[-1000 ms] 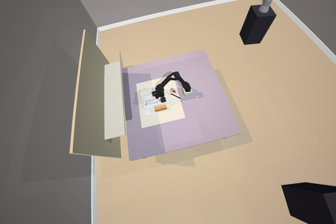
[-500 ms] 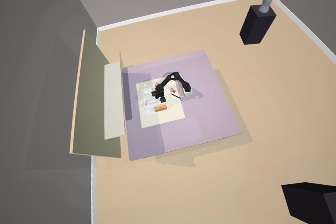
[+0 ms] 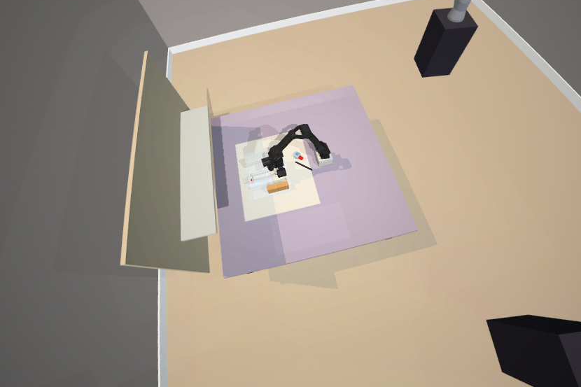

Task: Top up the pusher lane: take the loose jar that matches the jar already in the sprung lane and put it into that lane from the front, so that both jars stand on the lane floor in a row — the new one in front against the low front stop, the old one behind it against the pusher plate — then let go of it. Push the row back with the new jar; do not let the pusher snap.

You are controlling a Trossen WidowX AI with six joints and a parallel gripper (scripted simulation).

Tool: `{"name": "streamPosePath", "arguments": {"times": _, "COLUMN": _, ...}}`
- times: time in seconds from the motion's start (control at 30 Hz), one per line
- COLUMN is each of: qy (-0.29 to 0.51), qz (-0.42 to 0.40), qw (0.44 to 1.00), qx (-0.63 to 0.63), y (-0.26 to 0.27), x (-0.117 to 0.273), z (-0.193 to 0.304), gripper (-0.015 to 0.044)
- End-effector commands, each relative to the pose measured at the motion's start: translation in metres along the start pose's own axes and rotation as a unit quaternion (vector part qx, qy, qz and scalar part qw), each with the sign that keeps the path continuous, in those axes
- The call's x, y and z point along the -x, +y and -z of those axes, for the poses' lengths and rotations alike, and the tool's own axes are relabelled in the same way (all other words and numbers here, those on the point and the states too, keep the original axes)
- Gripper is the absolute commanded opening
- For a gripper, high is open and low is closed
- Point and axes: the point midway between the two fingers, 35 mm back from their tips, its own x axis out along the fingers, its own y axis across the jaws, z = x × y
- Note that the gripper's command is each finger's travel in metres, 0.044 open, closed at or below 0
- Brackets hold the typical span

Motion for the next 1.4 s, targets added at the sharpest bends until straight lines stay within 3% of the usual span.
{"name": "streamPosePath", "arguments": {"times": 0.0, "qy": -0.018, "qz": 0.0, "qw": 1.0, "qx": 0.0, "y": 0.0, "x": 0.0038, "z": -0.0105, "gripper": 0.0}}
{"name": "streamPosePath", "arguments": {"times": 1.37, "qy": -0.018, "qz": 0.0, "qw": 1.0, "qx": 0.0, "y": 0.0, "x": -0.0038, "z": -0.0126, "gripper": 0.0}}
